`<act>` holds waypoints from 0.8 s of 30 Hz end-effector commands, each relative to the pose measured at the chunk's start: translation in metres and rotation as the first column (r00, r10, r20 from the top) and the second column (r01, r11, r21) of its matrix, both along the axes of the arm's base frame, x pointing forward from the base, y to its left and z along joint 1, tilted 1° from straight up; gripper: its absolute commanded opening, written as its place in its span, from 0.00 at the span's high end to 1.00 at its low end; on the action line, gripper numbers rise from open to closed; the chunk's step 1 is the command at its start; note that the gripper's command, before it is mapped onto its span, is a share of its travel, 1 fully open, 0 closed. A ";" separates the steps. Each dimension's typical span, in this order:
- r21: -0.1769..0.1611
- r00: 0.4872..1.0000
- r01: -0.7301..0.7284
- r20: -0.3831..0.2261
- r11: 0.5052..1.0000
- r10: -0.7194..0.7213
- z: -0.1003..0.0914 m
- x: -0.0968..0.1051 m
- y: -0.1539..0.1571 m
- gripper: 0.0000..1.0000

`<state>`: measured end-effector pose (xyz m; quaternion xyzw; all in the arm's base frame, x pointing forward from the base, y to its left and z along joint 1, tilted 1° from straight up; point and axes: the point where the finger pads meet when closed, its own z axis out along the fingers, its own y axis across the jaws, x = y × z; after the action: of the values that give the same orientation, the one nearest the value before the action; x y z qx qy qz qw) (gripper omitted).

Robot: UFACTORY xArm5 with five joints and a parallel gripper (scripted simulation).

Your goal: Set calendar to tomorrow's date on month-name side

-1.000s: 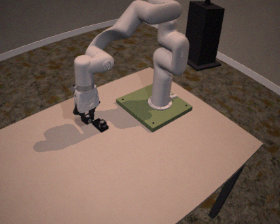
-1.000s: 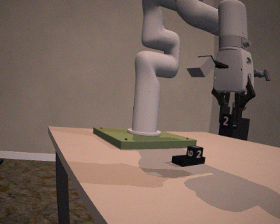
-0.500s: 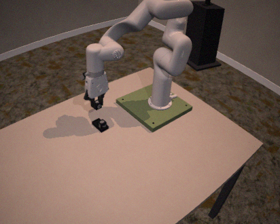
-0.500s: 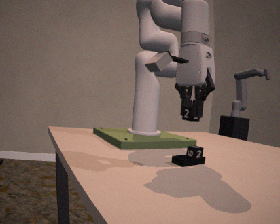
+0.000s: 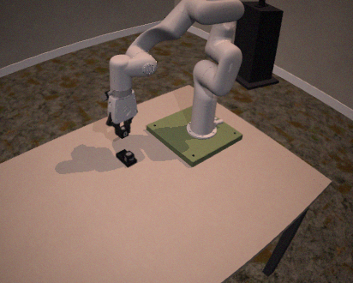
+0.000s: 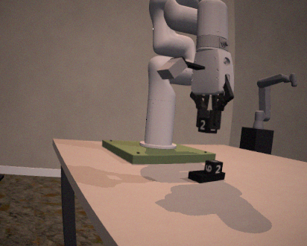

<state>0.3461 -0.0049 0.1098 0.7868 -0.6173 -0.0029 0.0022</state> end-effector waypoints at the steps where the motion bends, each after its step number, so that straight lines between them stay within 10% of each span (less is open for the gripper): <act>1: 0.000 1.000 0.000 0.003 1.000 0.000 -0.007 0.001 0.000 0.71; 24: 0.000 1.000 0.000 0.003 1.000 0.000 -0.057 0.001 -0.001 0.71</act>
<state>0.3448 -0.0057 0.0580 0.7867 -0.6173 -0.0030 0.0023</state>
